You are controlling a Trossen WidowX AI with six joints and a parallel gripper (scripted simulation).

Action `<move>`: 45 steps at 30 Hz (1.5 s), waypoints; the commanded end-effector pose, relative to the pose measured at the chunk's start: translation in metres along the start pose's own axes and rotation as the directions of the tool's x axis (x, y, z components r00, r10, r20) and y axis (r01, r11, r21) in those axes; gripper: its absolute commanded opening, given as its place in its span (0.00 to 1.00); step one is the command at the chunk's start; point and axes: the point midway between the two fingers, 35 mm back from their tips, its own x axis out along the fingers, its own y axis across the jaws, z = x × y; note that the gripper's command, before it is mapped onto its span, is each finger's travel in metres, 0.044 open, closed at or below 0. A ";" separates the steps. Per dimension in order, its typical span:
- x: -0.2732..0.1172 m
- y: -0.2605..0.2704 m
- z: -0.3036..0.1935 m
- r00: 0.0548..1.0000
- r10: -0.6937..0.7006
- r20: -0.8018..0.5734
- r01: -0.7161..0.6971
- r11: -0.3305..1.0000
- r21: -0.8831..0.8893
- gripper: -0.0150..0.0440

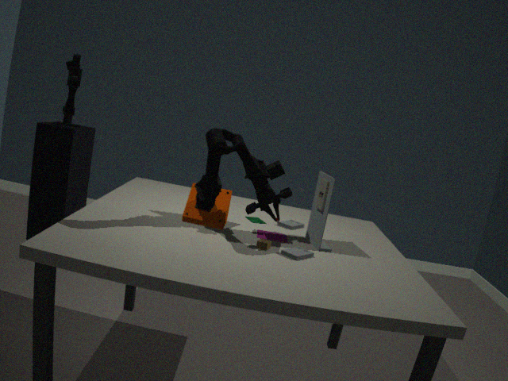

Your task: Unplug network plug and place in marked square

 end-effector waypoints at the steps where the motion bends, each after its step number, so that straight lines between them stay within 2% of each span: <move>1: 0.004 -0.007 -0.001 1.000 -0.010 -0.002 0.010 1.000 -0.014 0.25; 45: 0.034 -0.029 0.002 1.000 -0.007 -0.002 0.007 1.000 -0.017 0.25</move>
